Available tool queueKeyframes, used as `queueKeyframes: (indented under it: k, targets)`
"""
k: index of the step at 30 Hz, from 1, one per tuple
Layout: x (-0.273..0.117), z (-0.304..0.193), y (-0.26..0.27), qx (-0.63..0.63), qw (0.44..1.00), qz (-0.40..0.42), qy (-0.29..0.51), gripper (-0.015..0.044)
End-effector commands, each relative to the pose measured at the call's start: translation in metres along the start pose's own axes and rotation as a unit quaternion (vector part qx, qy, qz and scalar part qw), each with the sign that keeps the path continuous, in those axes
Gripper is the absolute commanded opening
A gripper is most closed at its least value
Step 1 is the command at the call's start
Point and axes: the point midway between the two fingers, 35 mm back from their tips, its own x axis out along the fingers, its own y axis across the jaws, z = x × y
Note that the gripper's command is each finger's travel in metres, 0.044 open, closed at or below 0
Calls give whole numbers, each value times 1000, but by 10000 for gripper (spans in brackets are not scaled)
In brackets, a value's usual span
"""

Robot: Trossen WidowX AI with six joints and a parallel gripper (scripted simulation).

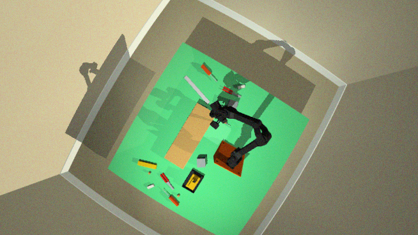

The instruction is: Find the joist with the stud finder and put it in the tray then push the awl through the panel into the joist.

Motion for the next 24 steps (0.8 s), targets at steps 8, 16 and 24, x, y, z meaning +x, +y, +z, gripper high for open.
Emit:
queueKeyframes:
  k: [8, 16, 24]
  targets:
    - [18, 1, 1, -4, 1000, 3, 0, 440]
    - [30, 1, 1, -6, 1000, 1, 0, 440]
    - [36, 1, 1, -7, 1000, 0, -1, 387]
